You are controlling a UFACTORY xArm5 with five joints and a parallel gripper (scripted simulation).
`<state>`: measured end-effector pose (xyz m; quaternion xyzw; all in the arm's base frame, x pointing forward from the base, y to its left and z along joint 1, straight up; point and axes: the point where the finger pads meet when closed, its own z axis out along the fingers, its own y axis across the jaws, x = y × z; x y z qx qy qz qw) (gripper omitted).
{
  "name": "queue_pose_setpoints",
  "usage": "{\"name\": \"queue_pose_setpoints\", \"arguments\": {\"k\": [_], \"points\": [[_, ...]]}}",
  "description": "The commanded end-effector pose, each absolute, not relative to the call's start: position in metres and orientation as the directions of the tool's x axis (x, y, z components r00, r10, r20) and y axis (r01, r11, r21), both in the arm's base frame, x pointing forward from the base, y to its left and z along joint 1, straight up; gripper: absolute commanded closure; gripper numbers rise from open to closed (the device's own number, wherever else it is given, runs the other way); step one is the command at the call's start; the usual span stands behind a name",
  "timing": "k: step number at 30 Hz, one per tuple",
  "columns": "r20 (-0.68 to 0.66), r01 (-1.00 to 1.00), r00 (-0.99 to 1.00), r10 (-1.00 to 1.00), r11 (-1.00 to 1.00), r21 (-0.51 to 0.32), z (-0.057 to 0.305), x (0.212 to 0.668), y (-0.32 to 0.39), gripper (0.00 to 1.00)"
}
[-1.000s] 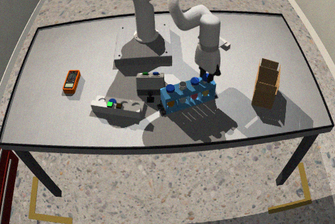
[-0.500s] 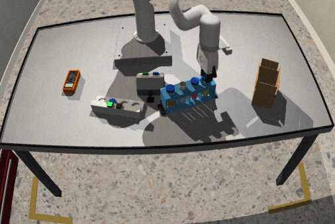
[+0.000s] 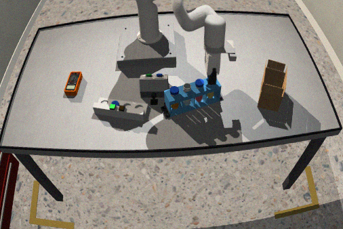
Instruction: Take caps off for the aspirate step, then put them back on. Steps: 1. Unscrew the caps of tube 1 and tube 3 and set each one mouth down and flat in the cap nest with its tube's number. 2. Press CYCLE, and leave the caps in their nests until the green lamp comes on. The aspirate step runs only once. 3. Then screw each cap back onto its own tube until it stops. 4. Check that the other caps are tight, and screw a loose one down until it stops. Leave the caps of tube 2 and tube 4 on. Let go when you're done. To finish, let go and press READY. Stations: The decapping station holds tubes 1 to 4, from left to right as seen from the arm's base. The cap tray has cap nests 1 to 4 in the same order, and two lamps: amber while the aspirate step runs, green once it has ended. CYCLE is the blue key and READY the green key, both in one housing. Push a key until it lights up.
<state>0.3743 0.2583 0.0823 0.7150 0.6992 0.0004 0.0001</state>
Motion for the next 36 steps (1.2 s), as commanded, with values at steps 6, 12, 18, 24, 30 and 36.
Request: {"name": "queue_pose_setpoints", "arguments": {"k": [6, 12, 18, 24, 30, 36], "points": [[0.003, 0.998, 0.062, 0.998, -0.062, 0.004, 0.0831, 0.3756, 0.2588, 0.54], [0.003, 0.998, 0.062, 0.998, -0.062, 0.004, 0.083, 0.3756, 0.2588, 0.54], [0.002, 0.995, -0.098, 0.995, 0.098, 0.004, 0.0841, 0.3755, 0.2589, 0.54], [0.002, 0.967, -0.255, 0.967, 0.255, 0.004, 0.0841, 0.3755, 0.2589, 0.54], [0.0, 0.878, -0.478, 0.878, 0.478, 0.005, 0.0841, 0.3755, 0.2588, 0.54], [-0.001, 0.749, -0.662, 0.749, 0.662, 0.005, 0.0841, 0.3755, 0.2588, 0.54]]}}
